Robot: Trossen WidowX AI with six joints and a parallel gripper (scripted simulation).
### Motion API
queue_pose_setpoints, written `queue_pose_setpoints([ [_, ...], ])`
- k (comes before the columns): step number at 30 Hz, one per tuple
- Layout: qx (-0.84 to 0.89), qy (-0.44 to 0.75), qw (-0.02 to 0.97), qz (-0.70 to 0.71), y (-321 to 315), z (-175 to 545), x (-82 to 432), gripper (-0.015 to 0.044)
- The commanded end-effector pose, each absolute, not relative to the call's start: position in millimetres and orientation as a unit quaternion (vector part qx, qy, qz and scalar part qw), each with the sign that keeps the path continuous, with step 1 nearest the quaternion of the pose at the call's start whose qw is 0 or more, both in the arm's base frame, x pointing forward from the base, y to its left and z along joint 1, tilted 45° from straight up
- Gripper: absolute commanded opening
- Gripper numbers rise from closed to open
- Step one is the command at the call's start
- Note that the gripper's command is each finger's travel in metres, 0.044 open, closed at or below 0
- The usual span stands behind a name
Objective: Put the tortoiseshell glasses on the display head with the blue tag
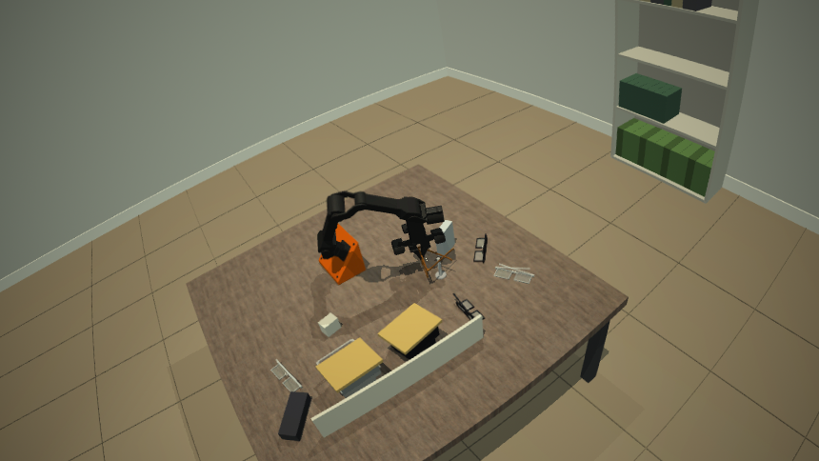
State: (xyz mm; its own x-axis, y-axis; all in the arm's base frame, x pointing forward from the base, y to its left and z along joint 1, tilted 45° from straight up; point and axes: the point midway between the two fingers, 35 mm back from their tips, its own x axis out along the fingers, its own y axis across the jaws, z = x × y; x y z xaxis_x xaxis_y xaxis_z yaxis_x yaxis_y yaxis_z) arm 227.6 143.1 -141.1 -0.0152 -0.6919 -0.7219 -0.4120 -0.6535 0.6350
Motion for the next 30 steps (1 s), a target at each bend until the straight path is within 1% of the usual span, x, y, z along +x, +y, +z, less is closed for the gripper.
queue_pose_setpoints([
  [1,0.690,-0.401,0.118,-0.591,141,-140,223,0.0000],
  [30,0.690,-0.401,0.118,-0.592,140,-139,203,0.0000],
])
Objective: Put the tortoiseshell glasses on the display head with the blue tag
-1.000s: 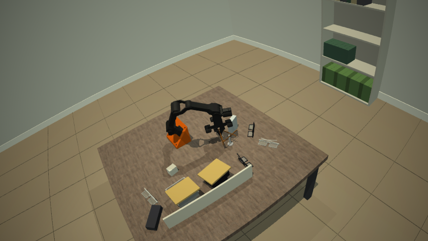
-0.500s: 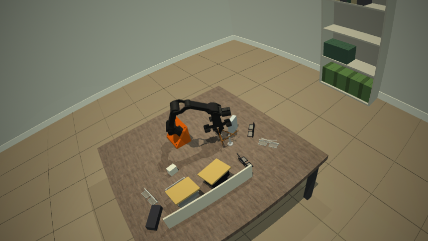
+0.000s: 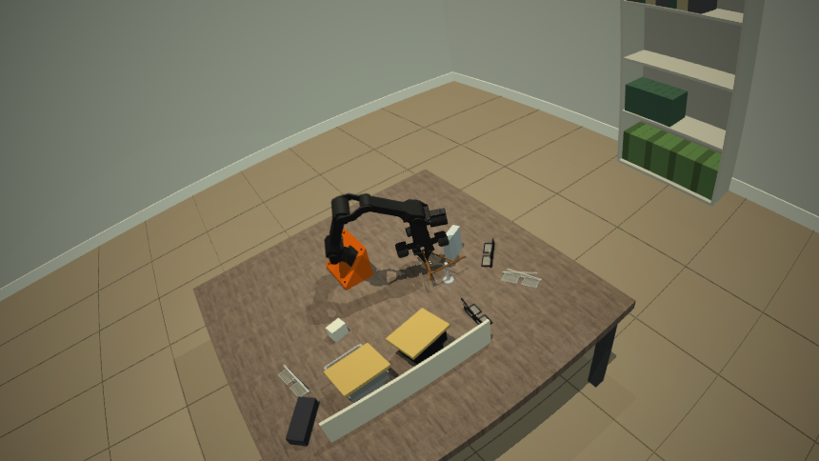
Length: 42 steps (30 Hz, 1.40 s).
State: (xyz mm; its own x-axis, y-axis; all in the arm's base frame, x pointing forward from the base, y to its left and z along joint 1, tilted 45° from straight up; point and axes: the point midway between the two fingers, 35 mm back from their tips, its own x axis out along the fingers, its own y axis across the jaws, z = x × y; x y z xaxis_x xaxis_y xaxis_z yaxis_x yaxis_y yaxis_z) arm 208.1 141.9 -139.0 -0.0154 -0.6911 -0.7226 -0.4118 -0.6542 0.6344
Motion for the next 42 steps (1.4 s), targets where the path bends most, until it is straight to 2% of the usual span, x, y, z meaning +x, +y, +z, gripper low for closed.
queue_pose_setpoints([
  [1,0.690,-0.401,0.118,-0.592,140,-139,202,0.0000],
  [42,0.689,-0.400,0.118,-0.592,142,-140,187,0.0000],
])
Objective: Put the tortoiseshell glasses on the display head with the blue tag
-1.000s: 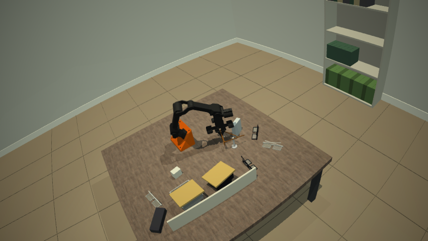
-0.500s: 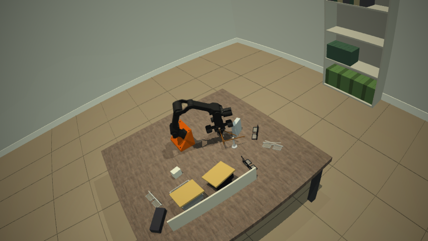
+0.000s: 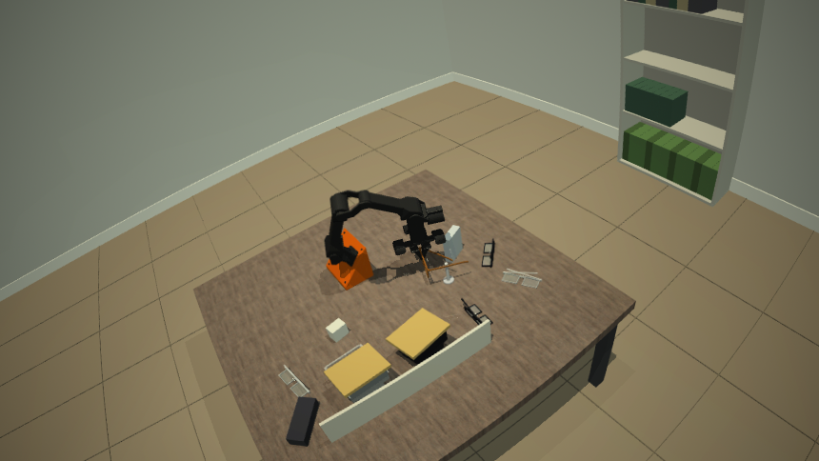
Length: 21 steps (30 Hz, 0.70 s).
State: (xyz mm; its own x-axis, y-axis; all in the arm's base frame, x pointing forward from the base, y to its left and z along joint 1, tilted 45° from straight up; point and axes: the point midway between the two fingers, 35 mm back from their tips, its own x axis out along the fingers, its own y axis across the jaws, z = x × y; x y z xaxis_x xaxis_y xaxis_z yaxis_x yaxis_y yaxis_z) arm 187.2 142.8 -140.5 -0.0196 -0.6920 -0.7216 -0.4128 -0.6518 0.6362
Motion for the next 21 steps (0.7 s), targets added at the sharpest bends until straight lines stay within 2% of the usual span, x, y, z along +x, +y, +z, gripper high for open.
queue_pose_setpoints([
  [1,0.689,-0.400,0.118,-0.592,142,-140,188,0.0000],
  [12,0.689,-0.400,0.118,-0.592,142,-136,195,0.0000],
  [21,0.689,-0.400,0.118,-0.592,175,-101,199,0.0000],
])
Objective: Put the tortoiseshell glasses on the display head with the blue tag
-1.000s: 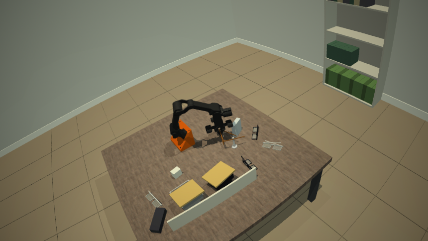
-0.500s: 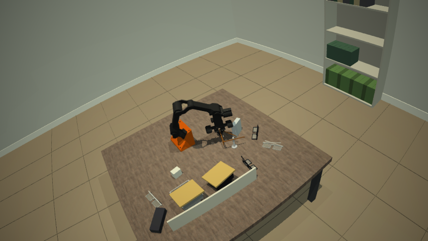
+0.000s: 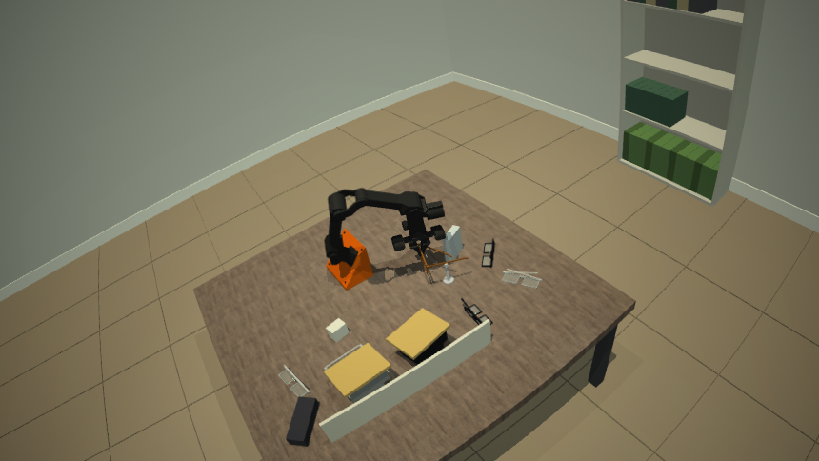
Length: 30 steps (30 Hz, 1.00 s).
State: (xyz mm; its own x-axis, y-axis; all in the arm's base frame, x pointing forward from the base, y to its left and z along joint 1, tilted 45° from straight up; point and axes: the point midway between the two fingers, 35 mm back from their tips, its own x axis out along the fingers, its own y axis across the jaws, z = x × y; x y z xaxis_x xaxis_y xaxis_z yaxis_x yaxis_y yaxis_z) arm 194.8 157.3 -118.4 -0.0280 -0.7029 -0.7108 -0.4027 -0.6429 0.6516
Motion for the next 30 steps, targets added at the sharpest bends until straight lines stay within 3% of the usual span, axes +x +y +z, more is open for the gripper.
queue_pose_setpoints([
  [1,0.689,-0.400,0.118,-0.592,178,-97,199,0.0000],
  [10,0.691,-0.410,0.106,-0.586,182,-95,202,0.0000],
  [30,0.697,-0.539,-0.066,-0.468,199,-113,257,0.0000],
])
